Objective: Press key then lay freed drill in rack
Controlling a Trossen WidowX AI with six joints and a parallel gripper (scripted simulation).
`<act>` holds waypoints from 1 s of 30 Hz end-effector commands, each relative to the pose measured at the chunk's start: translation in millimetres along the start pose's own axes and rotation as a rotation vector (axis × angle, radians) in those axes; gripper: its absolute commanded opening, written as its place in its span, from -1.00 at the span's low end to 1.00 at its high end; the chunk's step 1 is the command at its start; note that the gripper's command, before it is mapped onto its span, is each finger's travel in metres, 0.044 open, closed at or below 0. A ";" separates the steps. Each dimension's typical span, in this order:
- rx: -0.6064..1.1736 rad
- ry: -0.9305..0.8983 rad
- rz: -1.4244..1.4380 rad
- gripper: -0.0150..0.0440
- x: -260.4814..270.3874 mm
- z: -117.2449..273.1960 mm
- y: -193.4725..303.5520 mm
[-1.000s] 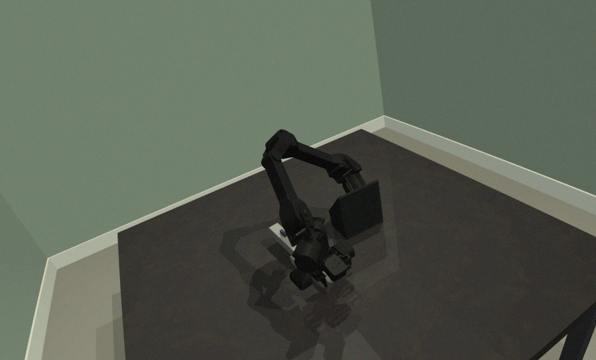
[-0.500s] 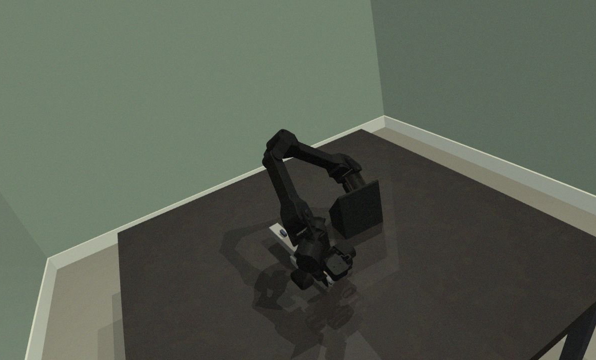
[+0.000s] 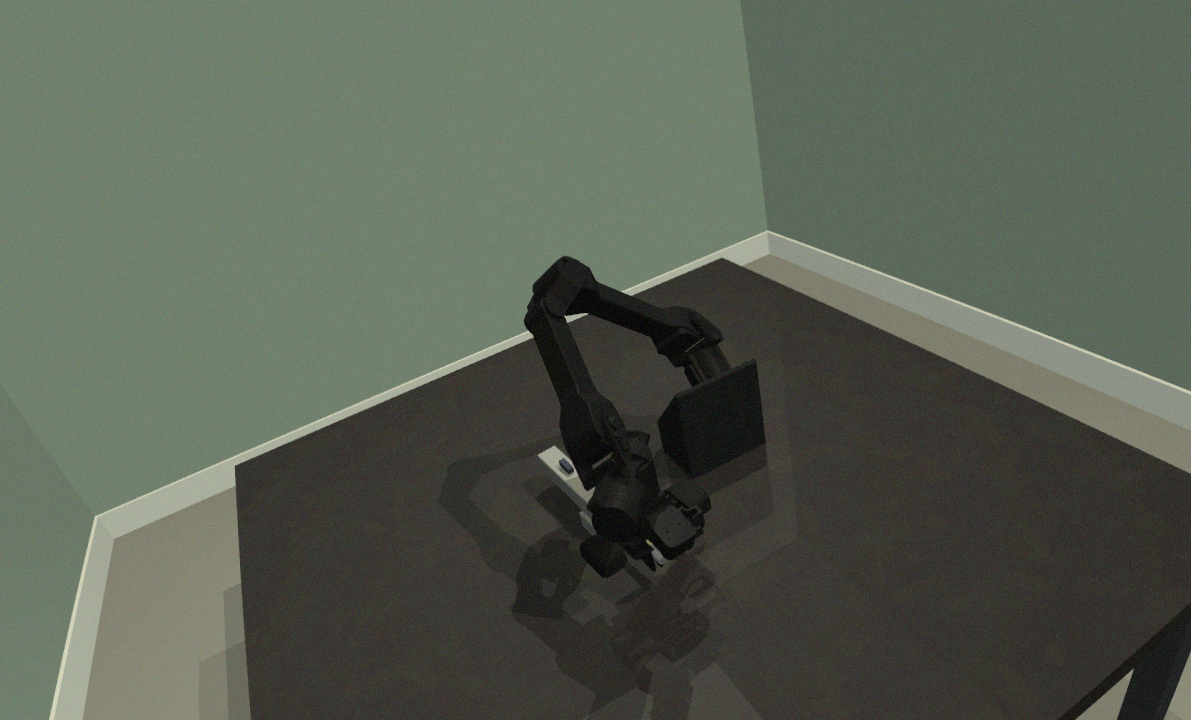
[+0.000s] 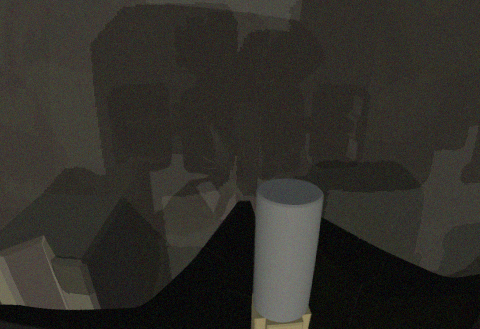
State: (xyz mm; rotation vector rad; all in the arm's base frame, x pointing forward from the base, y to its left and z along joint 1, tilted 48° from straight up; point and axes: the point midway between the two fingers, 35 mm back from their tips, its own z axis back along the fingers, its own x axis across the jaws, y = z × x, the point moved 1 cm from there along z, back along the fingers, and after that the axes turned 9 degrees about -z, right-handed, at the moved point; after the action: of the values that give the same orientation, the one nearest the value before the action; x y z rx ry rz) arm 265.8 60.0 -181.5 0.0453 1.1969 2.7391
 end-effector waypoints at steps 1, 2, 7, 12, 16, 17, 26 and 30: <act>-0.005 0.000 -0.005 -0.49 -0.2 3.4 0.1; -0.005 0.000 -0.005 -0.49 -0.1 3.6 0.1; -0.005 0.000 -0.005 -0.49 0.0 4.9 0.4; -0.005 0.000 -0.005 -0.49 0.2 6.1 0.6; -0.005 0.000 -0.005 -0.49 0.3 7.1 0.8; -0.005 0.000 -0.005 -0.49 0.4 7.4 0.9; -0.005 0.000 -0.005 -0.49 0.7 9.6 1.3; -0.006 0.000 -0.005 -0.49 0.8 10.5 1.5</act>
State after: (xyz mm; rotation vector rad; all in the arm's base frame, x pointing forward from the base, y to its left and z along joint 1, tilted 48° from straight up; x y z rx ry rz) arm 265.1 64.5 -175.4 0.0460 1.1971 2.7394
